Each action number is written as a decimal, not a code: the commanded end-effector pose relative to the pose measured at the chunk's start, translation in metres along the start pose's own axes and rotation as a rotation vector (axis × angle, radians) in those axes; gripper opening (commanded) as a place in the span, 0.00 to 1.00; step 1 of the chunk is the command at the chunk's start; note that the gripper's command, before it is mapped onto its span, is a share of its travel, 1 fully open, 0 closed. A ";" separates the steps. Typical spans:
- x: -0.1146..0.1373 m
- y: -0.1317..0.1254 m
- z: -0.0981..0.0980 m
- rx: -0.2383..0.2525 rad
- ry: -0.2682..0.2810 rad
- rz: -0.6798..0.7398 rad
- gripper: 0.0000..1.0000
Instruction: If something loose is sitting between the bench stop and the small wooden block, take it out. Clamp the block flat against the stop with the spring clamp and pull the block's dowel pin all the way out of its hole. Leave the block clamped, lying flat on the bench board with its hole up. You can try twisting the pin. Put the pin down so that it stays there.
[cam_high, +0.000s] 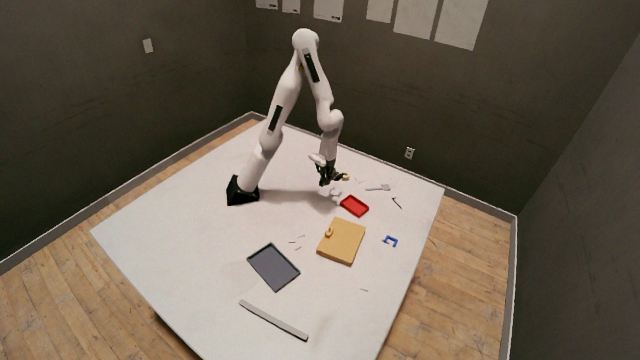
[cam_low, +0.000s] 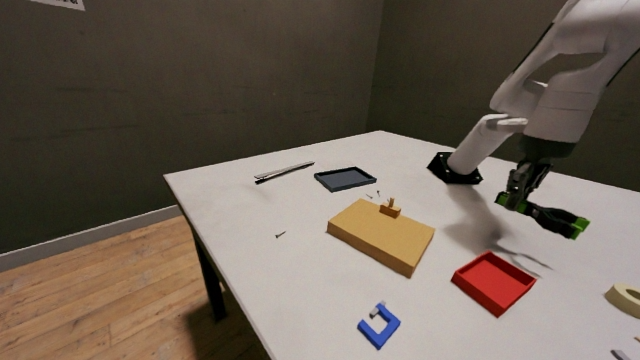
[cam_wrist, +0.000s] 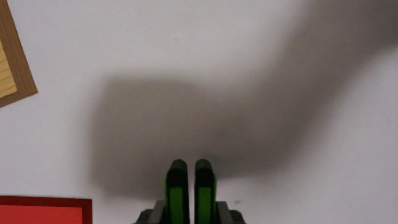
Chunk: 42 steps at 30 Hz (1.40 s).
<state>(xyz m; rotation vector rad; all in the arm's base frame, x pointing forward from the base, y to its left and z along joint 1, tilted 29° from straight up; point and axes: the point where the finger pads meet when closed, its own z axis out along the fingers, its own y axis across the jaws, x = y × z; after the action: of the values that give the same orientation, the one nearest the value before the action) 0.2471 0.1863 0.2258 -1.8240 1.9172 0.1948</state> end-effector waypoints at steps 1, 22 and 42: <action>-0.001 -0.001 -0.001 -0.001 -0.001 0.011 0.32; 0.000 -0.007 -0.001 -0.003 -0.002 0.116 0.32; 0.001 -0.016 -0.001 -0.006 -0.002 0.320 0.32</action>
<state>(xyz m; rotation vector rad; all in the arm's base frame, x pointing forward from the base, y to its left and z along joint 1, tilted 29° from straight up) 0.2594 0.1836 0.2283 -1.5518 2.1632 0.2915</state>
